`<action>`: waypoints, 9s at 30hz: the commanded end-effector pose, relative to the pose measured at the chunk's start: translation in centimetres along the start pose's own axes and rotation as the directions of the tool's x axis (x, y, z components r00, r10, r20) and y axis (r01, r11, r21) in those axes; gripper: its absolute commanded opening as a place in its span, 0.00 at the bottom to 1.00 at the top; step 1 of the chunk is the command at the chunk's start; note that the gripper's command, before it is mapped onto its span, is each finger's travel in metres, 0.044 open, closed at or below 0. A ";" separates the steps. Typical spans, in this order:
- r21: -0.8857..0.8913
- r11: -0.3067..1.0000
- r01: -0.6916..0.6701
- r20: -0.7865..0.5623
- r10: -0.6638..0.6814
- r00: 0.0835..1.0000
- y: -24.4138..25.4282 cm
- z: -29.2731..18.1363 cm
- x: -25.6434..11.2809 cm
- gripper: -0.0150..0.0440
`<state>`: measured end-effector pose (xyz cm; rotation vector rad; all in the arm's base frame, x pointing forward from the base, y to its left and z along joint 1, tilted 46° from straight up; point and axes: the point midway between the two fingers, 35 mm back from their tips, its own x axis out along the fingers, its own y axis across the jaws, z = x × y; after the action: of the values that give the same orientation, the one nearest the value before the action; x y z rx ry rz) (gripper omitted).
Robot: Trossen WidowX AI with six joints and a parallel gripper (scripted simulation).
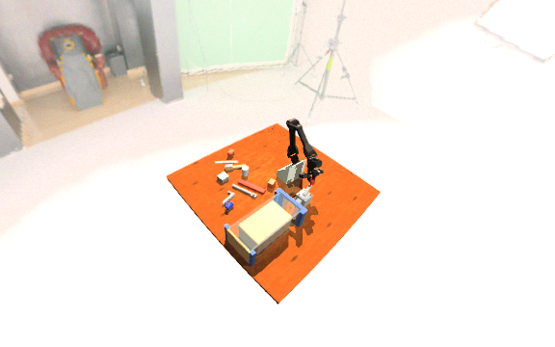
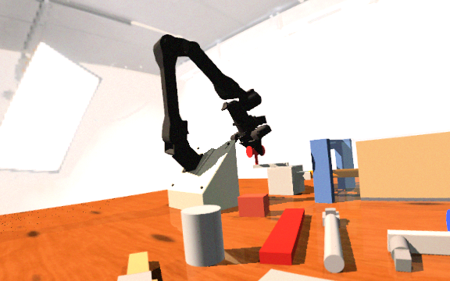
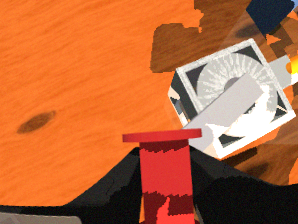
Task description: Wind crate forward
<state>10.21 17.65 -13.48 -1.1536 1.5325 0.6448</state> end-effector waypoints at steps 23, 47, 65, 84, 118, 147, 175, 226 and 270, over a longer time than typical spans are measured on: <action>-0.004 1.000 0.022 -0.026 -0.022 0.999 -3.0 -2.6 -0.9 0.25; -0.003 1.000 0.024 -0.028 -0.024 0.999 -5.7 -3.5 -1.4 0.25; -0.003 1.000 0.026 -0.028 -0.026 0.999 -7.9 -3.8 -1.5 0.25; -0.003 1.000 0.027 -0.029 -0.027 0.999 -10.3 -3.5 -1.5 0.25; -0.002 1.000 0.030 -0.029 -0.030 0.999 -14.0 -2.0 -0.8 0.25; -0.001 1.000 0.031 -0.028 -0.031 0.999 -16.5 0.2 0.2 0.25; 0.000 0.999 0.033 -0.026 -0.033 0.999 -17.9 2.9 1.5 0.25; 0.001 0.999 0.033 -0.022 -0.033 0.999 -17.7 8.4 4.1 0.25; 0.001 0.999 0.032 -0.018 -0.032 0.999 -14.7 12.3 5.9 0.25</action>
<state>29.64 19.51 -19.19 -1.2017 1.5253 0.5850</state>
